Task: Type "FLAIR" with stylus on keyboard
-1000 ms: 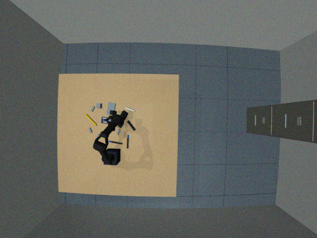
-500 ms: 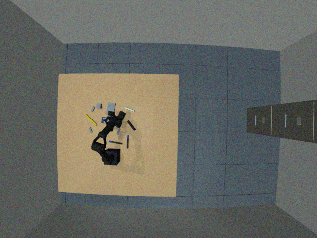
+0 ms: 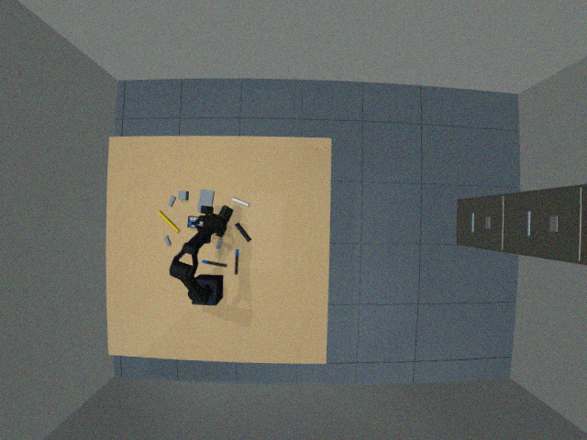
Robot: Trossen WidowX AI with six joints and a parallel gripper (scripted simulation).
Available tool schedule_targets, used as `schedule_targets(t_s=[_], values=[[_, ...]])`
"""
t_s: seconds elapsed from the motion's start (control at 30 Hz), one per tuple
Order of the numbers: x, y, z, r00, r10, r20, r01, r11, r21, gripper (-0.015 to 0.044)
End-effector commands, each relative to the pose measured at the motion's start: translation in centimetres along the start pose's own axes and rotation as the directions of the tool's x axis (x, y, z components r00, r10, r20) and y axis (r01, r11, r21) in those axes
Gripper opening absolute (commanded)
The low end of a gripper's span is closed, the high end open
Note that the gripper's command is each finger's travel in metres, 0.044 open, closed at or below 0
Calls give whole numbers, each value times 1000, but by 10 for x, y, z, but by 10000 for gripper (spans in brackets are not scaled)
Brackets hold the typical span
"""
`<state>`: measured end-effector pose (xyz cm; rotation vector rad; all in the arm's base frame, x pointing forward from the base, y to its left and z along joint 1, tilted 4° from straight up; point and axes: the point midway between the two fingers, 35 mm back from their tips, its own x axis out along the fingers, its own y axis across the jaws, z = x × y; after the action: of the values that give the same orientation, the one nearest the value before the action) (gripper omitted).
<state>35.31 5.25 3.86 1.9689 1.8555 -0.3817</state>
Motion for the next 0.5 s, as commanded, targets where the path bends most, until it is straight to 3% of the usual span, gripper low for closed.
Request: schedule_targets(t_s=[0.0,0.47], values=[[2,-1,1,1000,-1,-4,1,1000,9,81],[4,-1,5,1000,-1,-4,1,1000,9,81]])
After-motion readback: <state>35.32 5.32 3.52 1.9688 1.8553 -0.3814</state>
